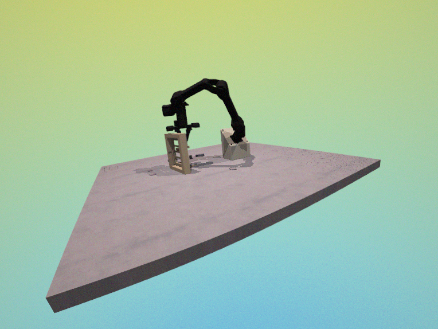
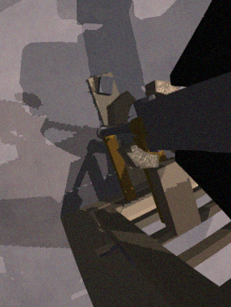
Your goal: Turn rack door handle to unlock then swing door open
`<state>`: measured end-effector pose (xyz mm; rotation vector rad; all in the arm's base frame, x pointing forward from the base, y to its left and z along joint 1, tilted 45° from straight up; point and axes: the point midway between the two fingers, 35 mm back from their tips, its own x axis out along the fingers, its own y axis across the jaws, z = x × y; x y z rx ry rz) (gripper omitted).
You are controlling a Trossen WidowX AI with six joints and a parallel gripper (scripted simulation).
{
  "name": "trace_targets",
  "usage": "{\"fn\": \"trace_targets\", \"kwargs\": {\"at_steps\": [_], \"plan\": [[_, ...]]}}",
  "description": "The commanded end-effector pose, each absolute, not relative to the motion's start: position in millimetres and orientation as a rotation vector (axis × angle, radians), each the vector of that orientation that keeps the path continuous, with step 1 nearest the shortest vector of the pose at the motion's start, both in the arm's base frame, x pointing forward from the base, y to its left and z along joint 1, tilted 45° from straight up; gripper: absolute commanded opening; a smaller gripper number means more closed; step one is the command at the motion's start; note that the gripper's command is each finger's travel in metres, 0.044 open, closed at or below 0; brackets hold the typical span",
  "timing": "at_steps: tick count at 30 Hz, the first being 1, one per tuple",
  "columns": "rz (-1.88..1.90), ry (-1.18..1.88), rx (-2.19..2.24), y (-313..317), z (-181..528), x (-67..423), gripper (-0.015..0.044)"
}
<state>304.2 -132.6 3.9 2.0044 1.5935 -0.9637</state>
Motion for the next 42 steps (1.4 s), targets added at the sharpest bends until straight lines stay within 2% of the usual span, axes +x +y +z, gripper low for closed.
{"fn": "trace_targets", "kwargs": {"at_steps": [1,4,14,15,29,42], "plan": [[-0.997,1.590,2.037,-130.9,4.5,304.8,0.0009],[-0.997,1.590,2.037,-130.9,4.5,304.8,0.0009],[-0.997,1.590,2.037,-130.9,4.5,304.8,0.0271],[-0.997,1.590,2.037,-130.9,4.5,304.8,0.0281],[-0.419,1.635,1.603,-131.0,4.5,304.8,0.0281],[0.111,1.555,1.111,-131.0,4.5,304.9,0.0281]]}}
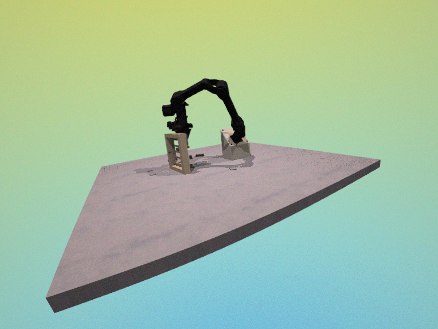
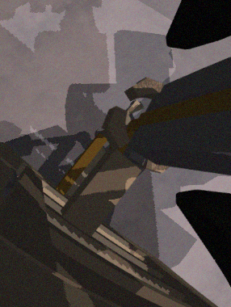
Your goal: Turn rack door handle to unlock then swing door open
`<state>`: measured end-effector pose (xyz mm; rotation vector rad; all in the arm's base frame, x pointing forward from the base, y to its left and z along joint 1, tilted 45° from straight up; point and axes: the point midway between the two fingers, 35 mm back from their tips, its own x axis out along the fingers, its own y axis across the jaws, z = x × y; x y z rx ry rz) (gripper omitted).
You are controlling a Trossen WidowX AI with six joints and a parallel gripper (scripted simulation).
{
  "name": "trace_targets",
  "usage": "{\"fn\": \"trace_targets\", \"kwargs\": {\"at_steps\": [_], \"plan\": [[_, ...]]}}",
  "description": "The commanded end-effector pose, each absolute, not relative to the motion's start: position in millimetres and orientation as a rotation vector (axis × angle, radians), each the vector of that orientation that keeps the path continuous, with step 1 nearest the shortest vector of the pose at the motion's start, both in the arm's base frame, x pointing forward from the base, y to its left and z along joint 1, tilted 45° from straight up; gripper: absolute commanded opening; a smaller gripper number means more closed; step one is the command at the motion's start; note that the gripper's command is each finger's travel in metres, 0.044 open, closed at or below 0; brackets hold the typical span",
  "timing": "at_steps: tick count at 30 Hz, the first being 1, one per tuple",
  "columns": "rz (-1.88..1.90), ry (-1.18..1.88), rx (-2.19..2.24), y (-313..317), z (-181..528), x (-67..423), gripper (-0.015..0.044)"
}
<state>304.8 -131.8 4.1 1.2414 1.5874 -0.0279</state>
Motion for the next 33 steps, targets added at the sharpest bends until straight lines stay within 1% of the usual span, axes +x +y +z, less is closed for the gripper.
{"fn": "trace_targets", "kwargs": {"at_steps": [1,17,33], "plan": [[0.149,1.544,1.072,-131.0,4.5,304.9,0.0281],[0.696,1.297,0.437,-130.9,4.5,304.8,0.0281],[1.134,0.921,-0.209,-130.9,4.5,304.8,0.0281]]}}
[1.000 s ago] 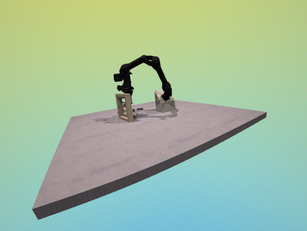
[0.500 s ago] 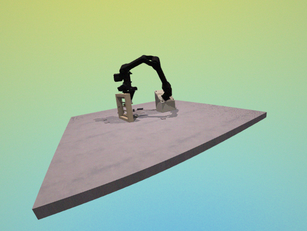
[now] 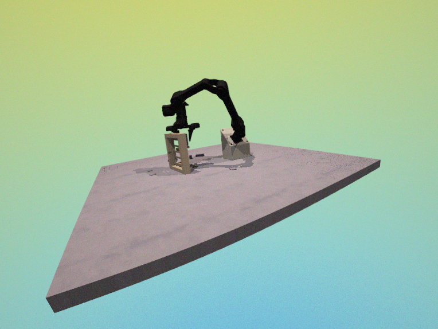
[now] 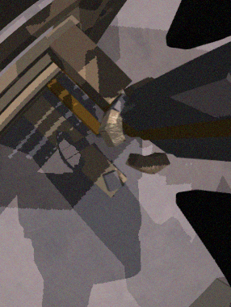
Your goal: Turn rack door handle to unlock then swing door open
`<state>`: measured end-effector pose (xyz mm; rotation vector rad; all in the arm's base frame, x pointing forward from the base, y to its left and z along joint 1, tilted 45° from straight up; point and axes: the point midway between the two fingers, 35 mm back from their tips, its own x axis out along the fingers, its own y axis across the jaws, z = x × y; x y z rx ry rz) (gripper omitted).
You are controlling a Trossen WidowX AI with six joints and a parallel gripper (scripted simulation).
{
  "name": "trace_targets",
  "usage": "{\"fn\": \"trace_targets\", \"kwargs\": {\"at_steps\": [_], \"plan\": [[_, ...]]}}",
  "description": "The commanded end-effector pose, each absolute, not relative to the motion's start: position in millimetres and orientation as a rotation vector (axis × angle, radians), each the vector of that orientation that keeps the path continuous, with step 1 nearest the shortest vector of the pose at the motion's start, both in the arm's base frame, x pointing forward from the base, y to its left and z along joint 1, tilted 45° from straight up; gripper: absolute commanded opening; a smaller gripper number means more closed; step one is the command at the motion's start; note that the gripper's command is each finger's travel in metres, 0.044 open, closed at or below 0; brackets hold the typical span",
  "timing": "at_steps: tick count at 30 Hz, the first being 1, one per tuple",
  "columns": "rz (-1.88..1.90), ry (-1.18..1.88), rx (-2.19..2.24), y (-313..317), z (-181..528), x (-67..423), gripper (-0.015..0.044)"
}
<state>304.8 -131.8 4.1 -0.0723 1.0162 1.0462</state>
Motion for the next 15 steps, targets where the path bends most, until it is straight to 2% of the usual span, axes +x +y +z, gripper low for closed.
{"fn": "trace_targets", "kwargs": {"at_steps": [1,15], "plan": [[1.157,0.893,-0.250,-130.9,4.5,304.8,0.0281],[1.435,0.467,-0.804,-130.9,4.5,304.8,0.0281]]}}
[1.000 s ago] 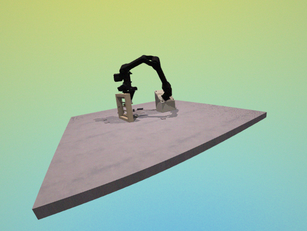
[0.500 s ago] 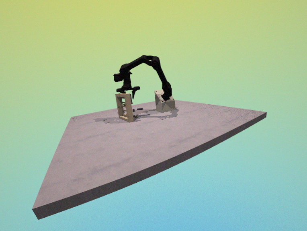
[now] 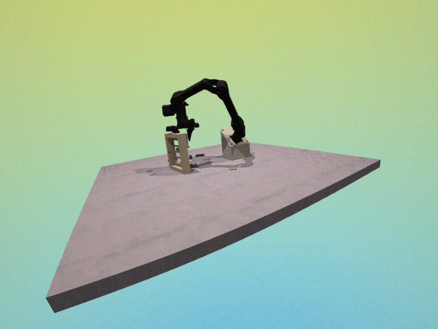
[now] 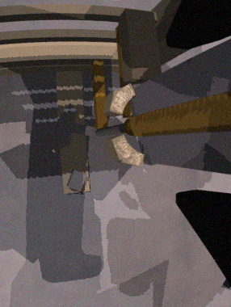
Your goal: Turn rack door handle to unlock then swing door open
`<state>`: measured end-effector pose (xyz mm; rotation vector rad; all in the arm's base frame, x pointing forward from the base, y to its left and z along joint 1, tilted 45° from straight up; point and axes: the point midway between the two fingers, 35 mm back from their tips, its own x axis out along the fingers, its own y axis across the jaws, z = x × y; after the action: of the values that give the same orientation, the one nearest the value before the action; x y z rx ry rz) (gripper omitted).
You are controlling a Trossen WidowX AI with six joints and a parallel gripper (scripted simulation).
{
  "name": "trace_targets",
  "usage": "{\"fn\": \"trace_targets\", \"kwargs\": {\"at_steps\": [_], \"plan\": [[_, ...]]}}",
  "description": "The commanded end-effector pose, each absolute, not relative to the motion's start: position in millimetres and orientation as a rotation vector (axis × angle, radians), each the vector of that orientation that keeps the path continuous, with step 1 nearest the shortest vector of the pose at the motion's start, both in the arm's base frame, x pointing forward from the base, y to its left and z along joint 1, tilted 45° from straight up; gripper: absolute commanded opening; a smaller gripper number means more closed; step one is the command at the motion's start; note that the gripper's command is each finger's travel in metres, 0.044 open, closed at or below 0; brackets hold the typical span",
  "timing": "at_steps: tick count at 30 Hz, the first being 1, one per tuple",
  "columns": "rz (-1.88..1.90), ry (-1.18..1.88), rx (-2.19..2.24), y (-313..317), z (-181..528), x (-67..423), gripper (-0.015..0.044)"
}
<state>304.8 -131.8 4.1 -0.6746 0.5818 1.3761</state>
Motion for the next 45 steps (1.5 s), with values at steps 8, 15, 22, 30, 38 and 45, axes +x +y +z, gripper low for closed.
{"fn": "trace_targets", "kwargs": {"at_steps": [8,15,22,30,38,45], "plan": [[1.446,0.445,-0.830,-130.9,4.5,304.8,0.0281],[1.446,0.445,-0.830,-130.9,4.5,304.8,0.0123],[1.446,0.445,-0.830,-130.9,4.5,304.8,0.0037],[1.444,0.447,-0.827,-130.9,4.5,304.7,0.0009],[1.389,0.557,-0.696,-128.8,5.7,299.7,0.0009],[1.329,0.658,-0.570,-126.2,7.2,294.1,0.0009]]}}
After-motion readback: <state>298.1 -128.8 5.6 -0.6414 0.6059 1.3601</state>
